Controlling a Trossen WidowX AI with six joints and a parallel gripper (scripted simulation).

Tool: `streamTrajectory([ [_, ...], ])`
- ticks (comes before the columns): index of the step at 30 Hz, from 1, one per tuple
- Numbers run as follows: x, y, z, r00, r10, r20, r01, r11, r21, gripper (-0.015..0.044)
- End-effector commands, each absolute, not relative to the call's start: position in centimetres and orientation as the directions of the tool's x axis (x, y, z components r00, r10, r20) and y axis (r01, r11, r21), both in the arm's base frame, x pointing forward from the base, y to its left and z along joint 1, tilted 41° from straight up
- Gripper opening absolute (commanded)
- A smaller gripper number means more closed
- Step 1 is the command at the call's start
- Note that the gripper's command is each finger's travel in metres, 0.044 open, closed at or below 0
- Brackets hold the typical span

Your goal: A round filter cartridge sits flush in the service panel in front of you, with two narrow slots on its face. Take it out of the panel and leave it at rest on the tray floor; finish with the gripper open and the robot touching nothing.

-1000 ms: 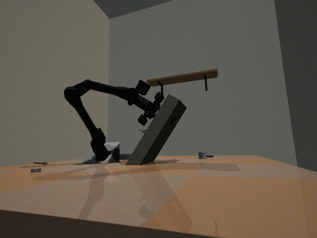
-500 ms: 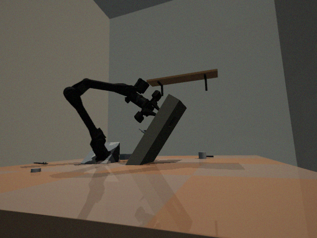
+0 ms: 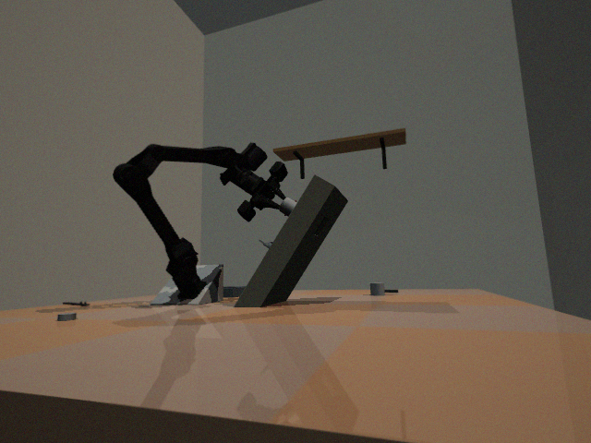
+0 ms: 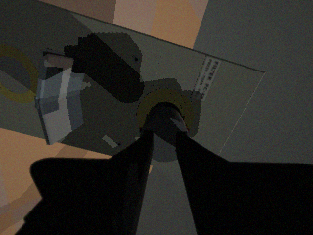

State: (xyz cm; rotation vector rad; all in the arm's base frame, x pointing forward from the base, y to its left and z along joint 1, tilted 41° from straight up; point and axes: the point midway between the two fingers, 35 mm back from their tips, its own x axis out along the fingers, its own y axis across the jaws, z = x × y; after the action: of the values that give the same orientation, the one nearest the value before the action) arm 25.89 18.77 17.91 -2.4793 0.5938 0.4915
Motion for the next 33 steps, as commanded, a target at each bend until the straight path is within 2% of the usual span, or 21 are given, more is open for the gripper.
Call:
streamTrajectory([
  [1,25.5,18.4,17.8,0.842,-0.304,-0.447,-0.498,-0.756,-0.425,0.0],
  [22,22.5,14.1,13.2,0.841,-0.304,-0.447,-0.498,-0.756,-0.424,0.0],
  [26,22.9,14.5,13.4,0.834,-0.311,-0.455,-0.505,-0.761,-0.407,0.0105],
  [33,22.9,14.5,13.4,0.834,-0.311,-0.455,-0.505,-0.761,-0.407,0.0114],
])
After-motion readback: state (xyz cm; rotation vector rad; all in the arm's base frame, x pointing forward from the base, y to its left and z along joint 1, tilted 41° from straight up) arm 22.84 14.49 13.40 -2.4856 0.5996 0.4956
